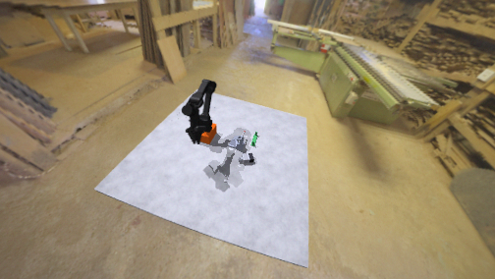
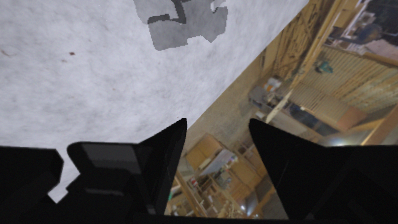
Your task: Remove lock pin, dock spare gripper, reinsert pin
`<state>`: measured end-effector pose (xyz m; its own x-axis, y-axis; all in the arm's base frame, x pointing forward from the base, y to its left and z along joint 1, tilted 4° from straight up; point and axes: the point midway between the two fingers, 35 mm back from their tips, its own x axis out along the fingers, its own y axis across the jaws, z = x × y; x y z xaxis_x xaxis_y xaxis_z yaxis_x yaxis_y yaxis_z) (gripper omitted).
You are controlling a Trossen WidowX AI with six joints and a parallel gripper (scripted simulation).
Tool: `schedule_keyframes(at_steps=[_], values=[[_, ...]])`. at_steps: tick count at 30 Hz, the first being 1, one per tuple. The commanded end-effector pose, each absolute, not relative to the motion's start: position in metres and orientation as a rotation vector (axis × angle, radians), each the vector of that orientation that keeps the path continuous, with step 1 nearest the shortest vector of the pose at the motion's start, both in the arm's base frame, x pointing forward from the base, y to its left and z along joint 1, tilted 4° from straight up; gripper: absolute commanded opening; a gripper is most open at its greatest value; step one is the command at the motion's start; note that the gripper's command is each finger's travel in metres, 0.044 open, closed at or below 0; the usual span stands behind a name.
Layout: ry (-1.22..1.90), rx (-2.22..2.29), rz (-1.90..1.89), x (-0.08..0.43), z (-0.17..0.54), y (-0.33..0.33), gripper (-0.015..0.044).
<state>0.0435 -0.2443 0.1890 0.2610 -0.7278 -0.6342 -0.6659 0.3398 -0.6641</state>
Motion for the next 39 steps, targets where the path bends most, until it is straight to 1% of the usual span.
schedule_keyframes(at_steps=[1, 11, 16, 21, 27, 33, 39], values=[[1.327, -1.307, 0.042, 0.084, 0.185, -0.241, 0.03], [1.151, -1.173, 0.386, 0.189, 0.166, -0.192, 0.03], [1.128, -1.122, 0.566, 0.232, 0.156, -0.149, 0.03], [1.142, -1.094, 0.739, 0.265, 0.145, -0.096, 0.03], [1.198, -1.101, 0.925, 0.288, 0.132, -0.022, 0.03], [1.279, -1.161, 1.072, 0.289, 0.118, 0.054, 0.03], [1.289, -1.171, 1.085, 0.289, 0.109, 0.063, 0.03]])
